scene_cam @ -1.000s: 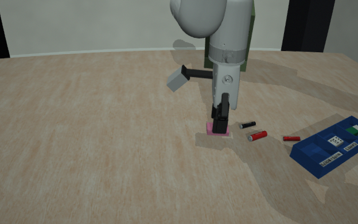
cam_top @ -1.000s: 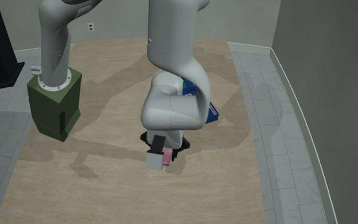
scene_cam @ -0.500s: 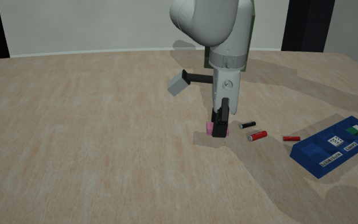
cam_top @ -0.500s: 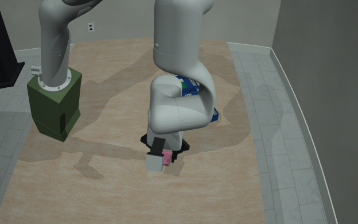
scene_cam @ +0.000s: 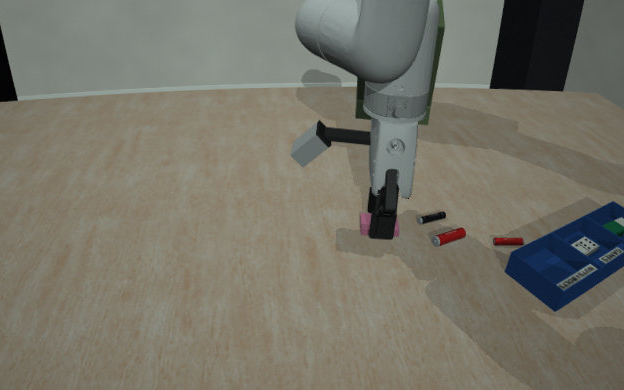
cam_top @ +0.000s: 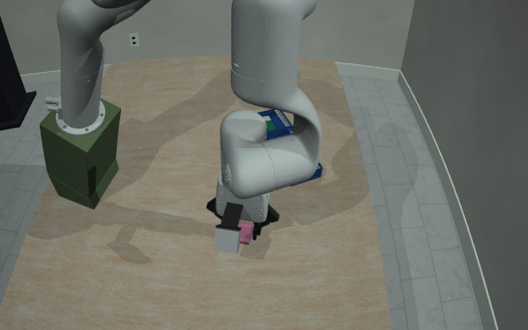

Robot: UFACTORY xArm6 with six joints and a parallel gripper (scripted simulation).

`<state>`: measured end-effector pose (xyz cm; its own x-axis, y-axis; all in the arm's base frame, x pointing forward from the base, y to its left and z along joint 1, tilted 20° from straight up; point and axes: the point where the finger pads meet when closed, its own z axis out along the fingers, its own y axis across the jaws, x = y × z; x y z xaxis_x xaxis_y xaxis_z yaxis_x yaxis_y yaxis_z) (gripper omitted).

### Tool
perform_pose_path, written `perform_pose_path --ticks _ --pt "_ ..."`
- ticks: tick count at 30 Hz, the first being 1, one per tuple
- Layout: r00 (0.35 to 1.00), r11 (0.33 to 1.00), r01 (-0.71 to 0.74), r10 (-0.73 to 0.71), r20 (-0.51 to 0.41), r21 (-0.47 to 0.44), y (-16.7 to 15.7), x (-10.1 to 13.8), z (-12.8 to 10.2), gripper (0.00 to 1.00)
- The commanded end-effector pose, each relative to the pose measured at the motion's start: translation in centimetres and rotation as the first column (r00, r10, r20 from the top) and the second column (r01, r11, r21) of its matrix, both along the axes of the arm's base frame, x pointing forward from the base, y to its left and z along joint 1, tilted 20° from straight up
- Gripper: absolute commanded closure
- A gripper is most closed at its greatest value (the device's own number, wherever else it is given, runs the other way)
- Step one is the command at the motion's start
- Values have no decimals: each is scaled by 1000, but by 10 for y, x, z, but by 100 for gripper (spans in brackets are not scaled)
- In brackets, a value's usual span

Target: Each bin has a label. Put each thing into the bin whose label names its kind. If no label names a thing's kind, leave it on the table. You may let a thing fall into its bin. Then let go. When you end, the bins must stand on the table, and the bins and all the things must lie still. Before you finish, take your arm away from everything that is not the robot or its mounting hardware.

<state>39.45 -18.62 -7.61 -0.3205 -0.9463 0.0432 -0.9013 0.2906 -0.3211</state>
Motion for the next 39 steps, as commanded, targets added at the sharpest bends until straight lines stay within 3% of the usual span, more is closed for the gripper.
perform_pose_path --ticks 1,5,6,39 --pt "1000 1000 -2 2 13 0 0 0 1 44" --pt "1000 1000 -2 2 13 0 0 0 1 44" --pt "1000 1000 -2 2 13 0 0 0 1 100" --pt "1000 1000 -2 2 14 1 0 -2 7 100"
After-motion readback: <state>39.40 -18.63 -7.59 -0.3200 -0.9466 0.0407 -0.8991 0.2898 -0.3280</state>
